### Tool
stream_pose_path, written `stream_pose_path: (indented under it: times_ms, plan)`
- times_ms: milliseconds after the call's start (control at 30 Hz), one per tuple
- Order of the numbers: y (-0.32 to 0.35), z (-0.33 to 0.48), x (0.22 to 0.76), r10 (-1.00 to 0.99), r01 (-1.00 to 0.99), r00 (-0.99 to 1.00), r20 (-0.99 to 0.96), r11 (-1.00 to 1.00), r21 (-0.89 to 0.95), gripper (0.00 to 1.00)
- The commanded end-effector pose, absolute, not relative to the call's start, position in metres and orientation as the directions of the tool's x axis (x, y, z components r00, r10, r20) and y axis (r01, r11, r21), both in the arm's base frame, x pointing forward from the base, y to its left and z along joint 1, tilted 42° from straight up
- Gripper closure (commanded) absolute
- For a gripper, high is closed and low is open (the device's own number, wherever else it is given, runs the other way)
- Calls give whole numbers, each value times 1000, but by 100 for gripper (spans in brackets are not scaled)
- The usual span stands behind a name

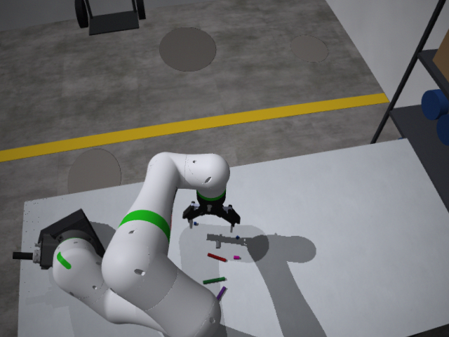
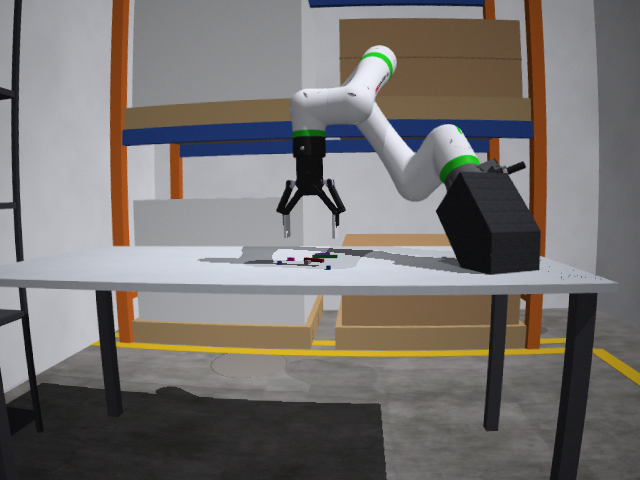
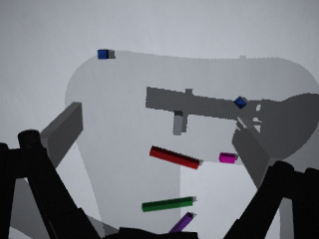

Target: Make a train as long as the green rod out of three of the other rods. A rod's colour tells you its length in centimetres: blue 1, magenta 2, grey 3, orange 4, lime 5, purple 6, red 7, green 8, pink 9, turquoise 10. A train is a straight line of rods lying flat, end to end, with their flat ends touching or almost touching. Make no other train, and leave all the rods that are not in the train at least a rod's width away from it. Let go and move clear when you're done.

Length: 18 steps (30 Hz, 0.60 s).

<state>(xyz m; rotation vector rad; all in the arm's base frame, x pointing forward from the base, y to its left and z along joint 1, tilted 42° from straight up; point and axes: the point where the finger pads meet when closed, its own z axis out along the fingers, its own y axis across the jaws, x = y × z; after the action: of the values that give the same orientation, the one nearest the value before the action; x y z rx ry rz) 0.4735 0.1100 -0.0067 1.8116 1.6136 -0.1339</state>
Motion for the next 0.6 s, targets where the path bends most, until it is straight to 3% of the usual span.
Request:
stream_pose_path:
  times_ms: [0,567]
  plan:
    - [111,-5,477,825,853,368,-430,-115,510,0]
    - [114,3,490,624,507,777,-76,-551,663,0]
